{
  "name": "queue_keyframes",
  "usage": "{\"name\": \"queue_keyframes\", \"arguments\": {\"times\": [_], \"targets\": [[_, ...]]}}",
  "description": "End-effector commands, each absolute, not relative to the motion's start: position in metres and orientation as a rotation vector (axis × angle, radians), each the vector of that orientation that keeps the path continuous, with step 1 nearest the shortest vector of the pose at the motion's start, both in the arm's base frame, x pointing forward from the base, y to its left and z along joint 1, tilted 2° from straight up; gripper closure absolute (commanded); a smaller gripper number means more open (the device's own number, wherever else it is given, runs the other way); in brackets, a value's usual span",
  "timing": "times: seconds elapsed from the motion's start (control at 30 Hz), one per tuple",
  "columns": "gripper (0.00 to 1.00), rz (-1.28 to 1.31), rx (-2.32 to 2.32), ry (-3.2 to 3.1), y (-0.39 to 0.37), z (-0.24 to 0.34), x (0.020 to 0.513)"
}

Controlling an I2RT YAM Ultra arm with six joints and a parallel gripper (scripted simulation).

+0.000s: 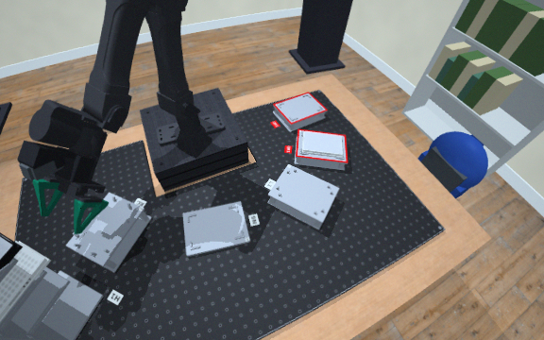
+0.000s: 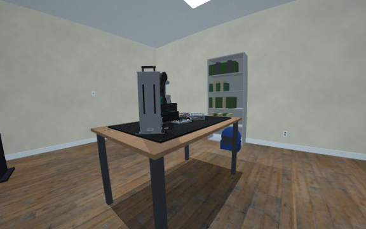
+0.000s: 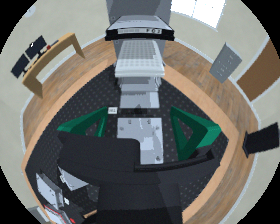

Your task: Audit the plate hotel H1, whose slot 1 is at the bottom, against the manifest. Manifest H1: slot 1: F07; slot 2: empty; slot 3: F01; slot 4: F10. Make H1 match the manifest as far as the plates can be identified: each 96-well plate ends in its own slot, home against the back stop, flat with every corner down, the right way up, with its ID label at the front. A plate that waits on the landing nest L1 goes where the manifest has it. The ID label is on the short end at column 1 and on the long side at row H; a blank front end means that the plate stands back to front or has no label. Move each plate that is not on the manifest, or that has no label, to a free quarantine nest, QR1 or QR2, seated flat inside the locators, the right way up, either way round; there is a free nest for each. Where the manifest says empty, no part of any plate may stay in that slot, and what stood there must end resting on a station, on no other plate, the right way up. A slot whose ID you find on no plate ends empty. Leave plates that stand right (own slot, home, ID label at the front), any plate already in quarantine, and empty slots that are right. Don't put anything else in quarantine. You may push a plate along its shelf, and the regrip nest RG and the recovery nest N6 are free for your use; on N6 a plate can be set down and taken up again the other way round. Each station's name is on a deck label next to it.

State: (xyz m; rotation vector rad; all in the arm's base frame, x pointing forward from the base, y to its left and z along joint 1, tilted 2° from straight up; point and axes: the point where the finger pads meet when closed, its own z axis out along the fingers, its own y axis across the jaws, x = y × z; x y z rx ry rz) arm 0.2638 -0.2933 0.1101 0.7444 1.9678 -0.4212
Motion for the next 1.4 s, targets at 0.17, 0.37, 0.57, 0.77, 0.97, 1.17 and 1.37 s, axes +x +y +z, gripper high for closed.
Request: {"name": "queue_keyframes", "arguments": {"times": [0.17,0.37,0.57,0.77,0.97,1.17,1.37], "targets": [[0.0,-0.439,0.731,1.934,-0.305,0.123,0.274],[0.0,-0.439,0.731,1.934,-0.308,0.123,0.278],[0.0,-0.439,0.731,1.933,-0.313,0.123,0.284],[0.0,-0.439,0.731,1.933,-0.318,0.124,0.289],[0.0,-0.439,0.731,1.933,-0.322,0.124,0.294],[0.0,-0.439,0.731,1.933,-0.327,0.125,0.3],[0.0,-0.44,0.731,1.933,-0.331,0.125,0.304]]}}
